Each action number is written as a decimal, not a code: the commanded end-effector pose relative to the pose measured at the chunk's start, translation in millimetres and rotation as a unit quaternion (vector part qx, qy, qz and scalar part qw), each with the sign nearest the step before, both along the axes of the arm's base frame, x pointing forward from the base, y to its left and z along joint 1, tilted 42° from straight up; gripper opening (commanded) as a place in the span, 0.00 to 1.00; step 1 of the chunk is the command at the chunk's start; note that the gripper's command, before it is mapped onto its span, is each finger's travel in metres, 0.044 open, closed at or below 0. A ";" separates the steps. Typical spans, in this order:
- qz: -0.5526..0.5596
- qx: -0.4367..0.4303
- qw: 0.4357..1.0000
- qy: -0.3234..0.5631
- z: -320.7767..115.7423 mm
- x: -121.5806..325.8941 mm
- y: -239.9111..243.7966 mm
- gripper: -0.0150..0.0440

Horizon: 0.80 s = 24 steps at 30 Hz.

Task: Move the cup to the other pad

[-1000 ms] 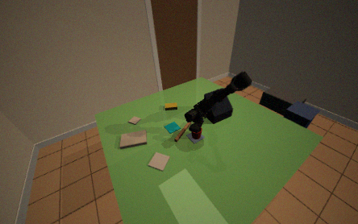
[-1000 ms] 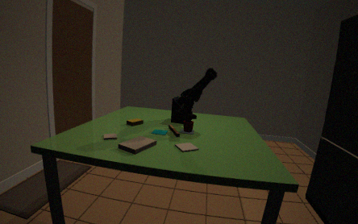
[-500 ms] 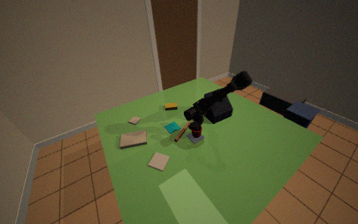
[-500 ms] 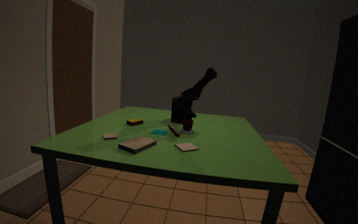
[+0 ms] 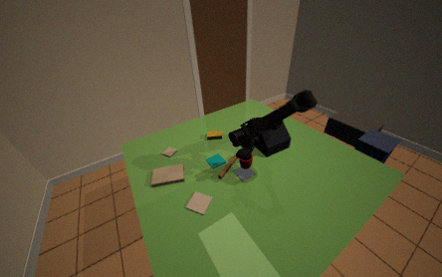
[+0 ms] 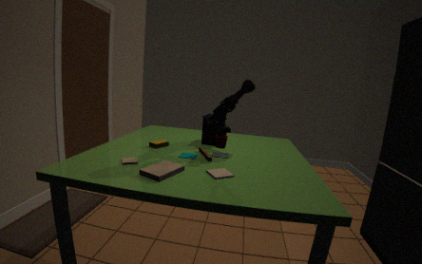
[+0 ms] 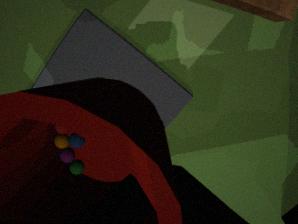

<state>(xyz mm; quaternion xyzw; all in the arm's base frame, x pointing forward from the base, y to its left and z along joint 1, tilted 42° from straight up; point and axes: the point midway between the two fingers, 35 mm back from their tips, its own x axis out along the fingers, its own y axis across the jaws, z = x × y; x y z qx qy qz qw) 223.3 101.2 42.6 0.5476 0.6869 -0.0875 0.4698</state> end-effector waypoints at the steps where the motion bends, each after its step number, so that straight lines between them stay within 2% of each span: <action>1: 0.000 0.002 1.000 -0.006 2.4 -0.4 -2.2 0.25; 24: 0.000 0.000 1.000 -0.003 -3.4 4.1 -6.0 0.25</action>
